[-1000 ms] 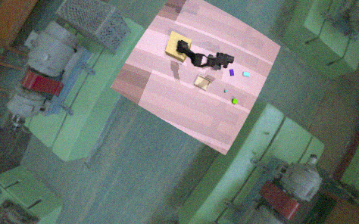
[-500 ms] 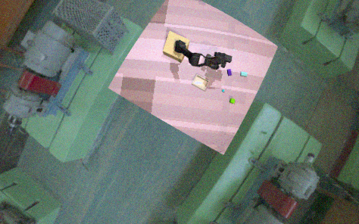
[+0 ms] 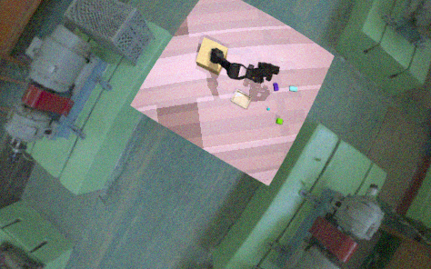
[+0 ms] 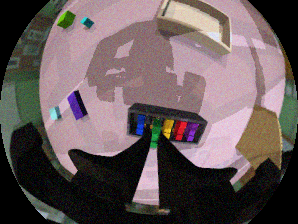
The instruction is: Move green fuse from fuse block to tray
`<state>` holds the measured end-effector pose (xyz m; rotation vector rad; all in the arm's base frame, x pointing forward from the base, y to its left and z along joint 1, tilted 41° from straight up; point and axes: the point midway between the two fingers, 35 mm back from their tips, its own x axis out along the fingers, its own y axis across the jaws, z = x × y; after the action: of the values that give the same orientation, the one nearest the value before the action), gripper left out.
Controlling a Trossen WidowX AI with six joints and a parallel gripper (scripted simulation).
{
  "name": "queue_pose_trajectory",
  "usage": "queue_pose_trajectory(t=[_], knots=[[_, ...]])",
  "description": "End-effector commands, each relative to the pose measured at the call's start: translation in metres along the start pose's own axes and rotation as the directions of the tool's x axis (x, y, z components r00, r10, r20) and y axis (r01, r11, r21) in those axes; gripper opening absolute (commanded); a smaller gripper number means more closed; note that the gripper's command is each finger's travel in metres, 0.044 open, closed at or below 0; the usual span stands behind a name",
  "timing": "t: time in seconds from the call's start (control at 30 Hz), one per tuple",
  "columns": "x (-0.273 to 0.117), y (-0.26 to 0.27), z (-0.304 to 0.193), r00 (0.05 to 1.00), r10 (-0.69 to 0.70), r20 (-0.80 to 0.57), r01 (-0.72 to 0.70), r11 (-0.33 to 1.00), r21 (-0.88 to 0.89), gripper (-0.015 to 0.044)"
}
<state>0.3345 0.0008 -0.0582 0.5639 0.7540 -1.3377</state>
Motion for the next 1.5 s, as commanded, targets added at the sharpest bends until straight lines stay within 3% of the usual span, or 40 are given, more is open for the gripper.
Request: queue_pose_trajectory(t=[0.0, 1.47], knots=[[-0.005, 0.001, 0.0, 1.0, 0.005, -0.004, -0.005, 1.0, 0.006, 0.0], [-0.037, 0.001, 0.0, 1.0, 0.006, -0.004, -0.006, 1.0, 0.005, 0.0]])
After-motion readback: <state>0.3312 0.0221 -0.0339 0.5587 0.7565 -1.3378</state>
